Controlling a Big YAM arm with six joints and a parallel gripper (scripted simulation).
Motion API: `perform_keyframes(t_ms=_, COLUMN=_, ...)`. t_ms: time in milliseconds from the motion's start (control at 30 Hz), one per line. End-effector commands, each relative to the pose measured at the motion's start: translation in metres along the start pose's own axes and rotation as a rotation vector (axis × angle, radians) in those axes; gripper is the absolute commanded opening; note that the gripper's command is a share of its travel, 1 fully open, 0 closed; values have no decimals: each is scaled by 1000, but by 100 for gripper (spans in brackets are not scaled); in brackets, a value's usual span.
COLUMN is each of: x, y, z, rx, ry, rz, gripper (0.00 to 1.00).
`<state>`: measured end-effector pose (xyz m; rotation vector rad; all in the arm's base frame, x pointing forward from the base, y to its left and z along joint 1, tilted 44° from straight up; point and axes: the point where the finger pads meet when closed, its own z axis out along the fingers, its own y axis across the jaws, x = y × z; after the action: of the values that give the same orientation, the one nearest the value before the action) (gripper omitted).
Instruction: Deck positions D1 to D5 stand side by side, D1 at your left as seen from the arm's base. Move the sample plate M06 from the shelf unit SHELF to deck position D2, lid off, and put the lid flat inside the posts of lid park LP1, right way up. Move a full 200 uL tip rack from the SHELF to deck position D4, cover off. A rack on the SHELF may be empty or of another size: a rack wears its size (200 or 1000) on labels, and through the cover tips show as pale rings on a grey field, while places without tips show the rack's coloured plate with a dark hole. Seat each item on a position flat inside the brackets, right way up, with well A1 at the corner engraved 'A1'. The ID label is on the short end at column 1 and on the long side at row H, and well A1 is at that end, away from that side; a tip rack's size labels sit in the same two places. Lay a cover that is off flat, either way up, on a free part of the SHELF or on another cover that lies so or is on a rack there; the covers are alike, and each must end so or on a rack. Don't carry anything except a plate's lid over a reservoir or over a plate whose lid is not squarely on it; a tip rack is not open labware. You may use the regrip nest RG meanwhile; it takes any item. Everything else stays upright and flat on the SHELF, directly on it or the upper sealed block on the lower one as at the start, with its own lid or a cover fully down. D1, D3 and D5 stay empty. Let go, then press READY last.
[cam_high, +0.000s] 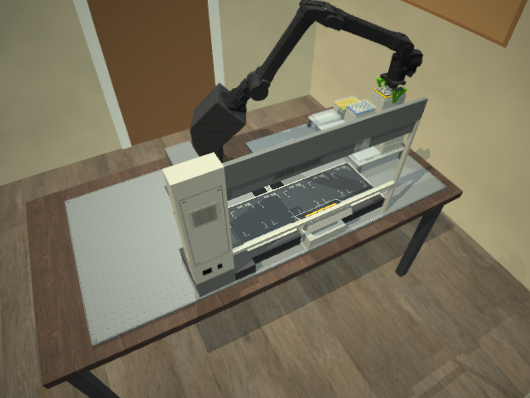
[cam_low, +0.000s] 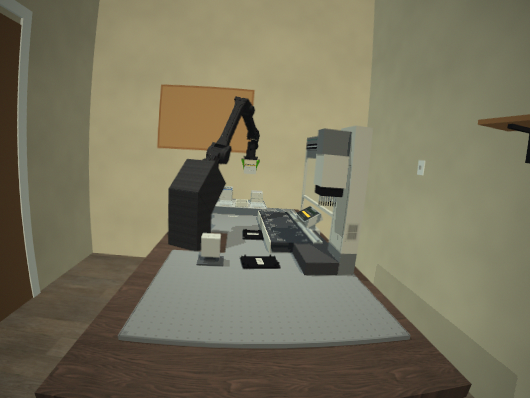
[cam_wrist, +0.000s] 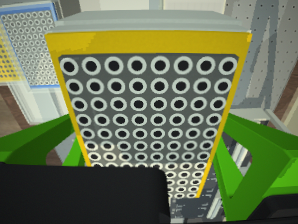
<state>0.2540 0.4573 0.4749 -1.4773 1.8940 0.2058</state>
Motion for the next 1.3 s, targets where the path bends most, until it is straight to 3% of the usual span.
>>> perform_keyframes(t_ms=0, x=-25, y=-20, z=-37, rx=17, ry=-76, rz=-16, gripper=0)
perform_keyframes(t_ms=100, x=-25, y=-33, z=-30, rx=15, ry=-64, rz=-19, gripper=0)
perform_keyframes(t_ms=200, x=-25, y=-50, z=-41, rx=22, ry=-81, rz=-18, gripper=0)
perform_keyframes(t_ms=333, x=-25, y=-68, z=-30, rx=18, ry=-64, rz=-21, gripper=0)
perform_keyframes(t_ms=367, x=-25, y=-74, z=-32, rx=19, ry=-66, rz=-21, gripper=0)
perform_keyframes(t_ms=400, x=-26, y=-77, z=-57, rx=34, ry=-102, rz=-19, gripper=0)
perform_keyframes(t_ms=567, x=-31, y=-67, z=-64, rx=24, ry=-117, rz=-35, gripper=0)
perform_keyframes(t_ms=1267, x=-28, y=-74, z=-59, rx=32, ry=-106, rz=-22, gripper=0)
